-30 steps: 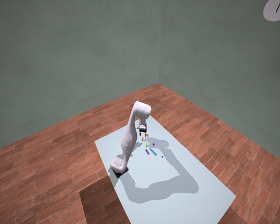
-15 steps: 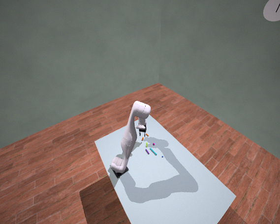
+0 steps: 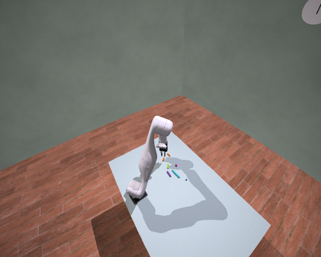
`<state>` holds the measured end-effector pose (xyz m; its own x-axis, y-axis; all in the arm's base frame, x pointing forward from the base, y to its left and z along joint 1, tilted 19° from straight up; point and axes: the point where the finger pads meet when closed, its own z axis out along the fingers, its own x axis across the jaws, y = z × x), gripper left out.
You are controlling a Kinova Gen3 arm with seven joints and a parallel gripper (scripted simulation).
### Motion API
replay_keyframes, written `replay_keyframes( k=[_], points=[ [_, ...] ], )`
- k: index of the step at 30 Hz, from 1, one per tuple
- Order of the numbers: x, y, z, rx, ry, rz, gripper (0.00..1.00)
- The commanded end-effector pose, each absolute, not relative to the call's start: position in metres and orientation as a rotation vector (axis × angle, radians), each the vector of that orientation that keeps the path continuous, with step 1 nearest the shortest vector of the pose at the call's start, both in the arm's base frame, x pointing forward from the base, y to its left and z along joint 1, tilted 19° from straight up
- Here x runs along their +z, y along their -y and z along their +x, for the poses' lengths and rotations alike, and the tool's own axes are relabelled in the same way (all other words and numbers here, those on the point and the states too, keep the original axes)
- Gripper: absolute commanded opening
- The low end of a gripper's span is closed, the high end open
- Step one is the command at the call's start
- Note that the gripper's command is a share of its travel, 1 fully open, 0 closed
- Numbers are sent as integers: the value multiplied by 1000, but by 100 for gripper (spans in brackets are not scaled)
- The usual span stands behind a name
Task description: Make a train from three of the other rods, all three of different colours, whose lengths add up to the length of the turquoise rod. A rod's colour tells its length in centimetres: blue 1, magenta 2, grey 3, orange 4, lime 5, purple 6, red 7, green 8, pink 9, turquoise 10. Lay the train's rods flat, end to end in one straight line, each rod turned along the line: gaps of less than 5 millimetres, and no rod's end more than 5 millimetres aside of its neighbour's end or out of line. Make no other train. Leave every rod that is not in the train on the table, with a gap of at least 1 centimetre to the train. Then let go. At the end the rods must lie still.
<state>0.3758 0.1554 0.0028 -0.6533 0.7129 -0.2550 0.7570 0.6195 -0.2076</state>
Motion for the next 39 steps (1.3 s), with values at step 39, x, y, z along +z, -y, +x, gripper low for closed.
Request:
replay_keyframes(
  k=[39],
  points=[
    [-7,-153,376,-448,-2689,1238,54]
  ],
)
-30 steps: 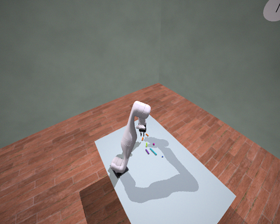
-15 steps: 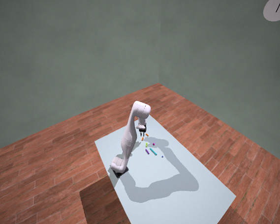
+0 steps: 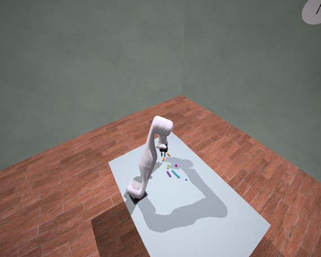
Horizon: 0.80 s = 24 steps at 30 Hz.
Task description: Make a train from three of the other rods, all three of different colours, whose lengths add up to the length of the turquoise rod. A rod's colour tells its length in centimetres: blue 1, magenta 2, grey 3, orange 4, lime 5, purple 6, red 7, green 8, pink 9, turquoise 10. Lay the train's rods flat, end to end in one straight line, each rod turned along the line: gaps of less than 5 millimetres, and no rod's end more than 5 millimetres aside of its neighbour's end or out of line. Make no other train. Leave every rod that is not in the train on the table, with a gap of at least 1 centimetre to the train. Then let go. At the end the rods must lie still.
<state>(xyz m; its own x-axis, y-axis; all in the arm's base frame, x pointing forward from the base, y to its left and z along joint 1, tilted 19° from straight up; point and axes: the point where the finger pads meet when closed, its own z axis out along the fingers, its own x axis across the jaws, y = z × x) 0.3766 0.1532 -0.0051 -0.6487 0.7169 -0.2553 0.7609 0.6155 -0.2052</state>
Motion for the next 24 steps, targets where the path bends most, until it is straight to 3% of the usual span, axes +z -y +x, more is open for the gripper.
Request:
replay_keyframes(
  k=[1,24],
  points=[
    [-8,-152,376,-448,-2689,1238,54],
    [-37,-143,376,-448,-2689,1238,54]
  ],
)
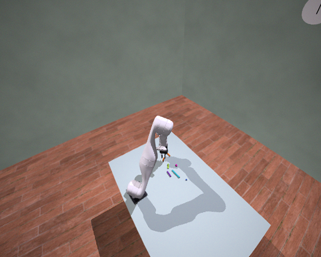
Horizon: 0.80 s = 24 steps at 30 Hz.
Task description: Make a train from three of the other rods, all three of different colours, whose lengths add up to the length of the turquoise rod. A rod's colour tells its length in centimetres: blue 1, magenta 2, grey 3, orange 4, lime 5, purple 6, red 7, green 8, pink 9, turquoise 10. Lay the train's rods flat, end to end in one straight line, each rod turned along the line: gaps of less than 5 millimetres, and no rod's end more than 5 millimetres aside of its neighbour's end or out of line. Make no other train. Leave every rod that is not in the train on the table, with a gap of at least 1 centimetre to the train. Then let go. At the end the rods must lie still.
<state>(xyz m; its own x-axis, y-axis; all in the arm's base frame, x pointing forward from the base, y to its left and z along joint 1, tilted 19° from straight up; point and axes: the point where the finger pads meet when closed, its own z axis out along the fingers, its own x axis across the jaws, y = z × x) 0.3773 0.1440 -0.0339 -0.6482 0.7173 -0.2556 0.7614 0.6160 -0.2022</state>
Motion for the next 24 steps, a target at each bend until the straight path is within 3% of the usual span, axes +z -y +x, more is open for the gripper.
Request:
replay_keyframes(
  k=[1,24],
  points=[
    [-38,-142,376,-448,-2689,1238,54],
    [-46,-140,376,-448,-2689,1238,54]
  ],
)
